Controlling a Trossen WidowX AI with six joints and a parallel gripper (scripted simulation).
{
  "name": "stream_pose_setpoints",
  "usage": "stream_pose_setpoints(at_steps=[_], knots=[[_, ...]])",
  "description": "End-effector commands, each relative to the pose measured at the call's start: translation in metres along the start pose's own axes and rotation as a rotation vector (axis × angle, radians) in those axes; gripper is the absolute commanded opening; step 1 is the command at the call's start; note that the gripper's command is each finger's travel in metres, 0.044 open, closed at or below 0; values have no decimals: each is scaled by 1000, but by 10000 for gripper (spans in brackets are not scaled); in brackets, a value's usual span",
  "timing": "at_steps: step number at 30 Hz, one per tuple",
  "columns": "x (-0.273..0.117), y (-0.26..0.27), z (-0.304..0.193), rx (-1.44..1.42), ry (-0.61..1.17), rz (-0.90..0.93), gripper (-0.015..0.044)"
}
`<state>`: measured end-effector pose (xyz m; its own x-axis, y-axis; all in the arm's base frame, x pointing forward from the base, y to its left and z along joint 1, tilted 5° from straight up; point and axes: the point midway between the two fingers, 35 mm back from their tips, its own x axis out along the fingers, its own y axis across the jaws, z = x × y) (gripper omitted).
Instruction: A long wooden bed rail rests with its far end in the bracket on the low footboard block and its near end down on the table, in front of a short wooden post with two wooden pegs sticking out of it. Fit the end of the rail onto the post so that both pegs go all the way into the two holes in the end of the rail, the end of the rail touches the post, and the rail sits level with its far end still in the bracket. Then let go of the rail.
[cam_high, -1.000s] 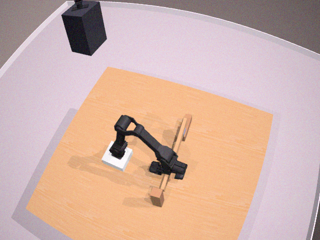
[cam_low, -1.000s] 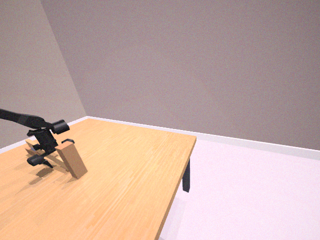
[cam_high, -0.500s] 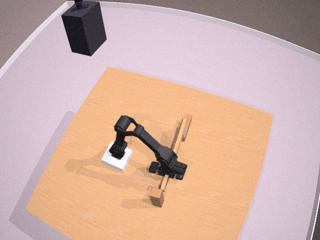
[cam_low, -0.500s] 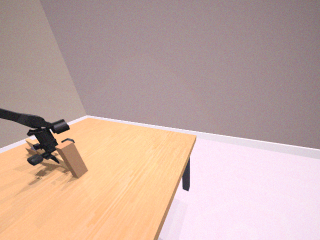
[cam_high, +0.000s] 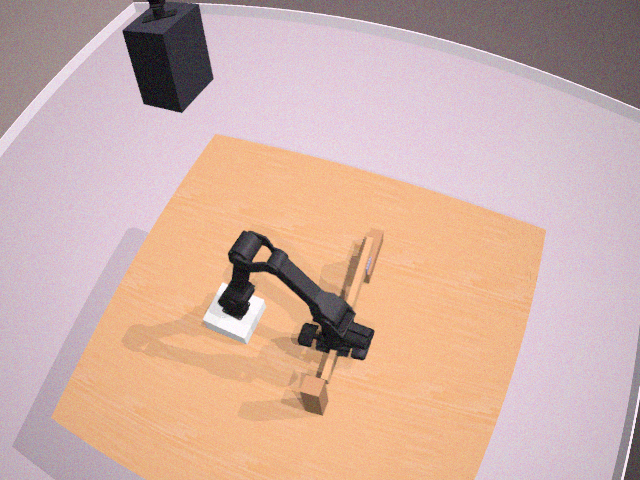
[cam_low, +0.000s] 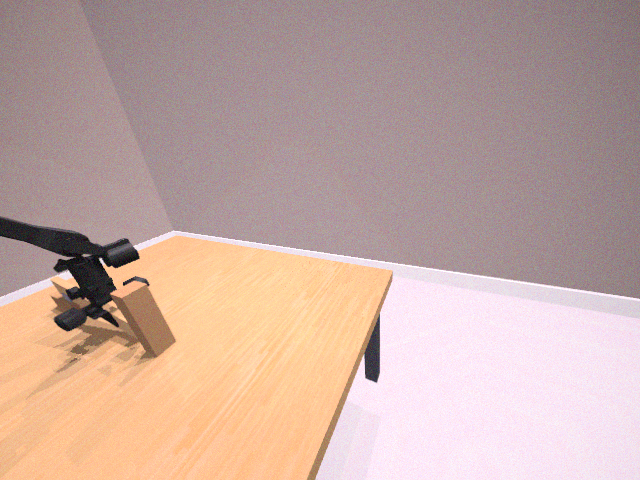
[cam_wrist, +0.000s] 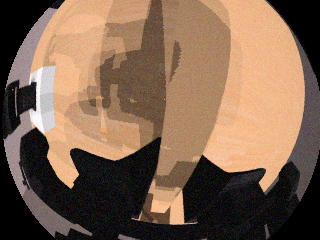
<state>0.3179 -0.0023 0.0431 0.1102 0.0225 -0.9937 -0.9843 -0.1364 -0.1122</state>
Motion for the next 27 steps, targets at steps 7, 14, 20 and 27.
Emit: stream_pose_setpoints(at_steps=[7, 14, 20, 27], knots=[[-5, 0, 0, 2, 4, 0, 0], [-8, -1, 0, 2, 4, 0, 0], [-11, -2, 0, 2, 4, 0, 0], [-15, -3, 0, 2, 4, 0, 0]])
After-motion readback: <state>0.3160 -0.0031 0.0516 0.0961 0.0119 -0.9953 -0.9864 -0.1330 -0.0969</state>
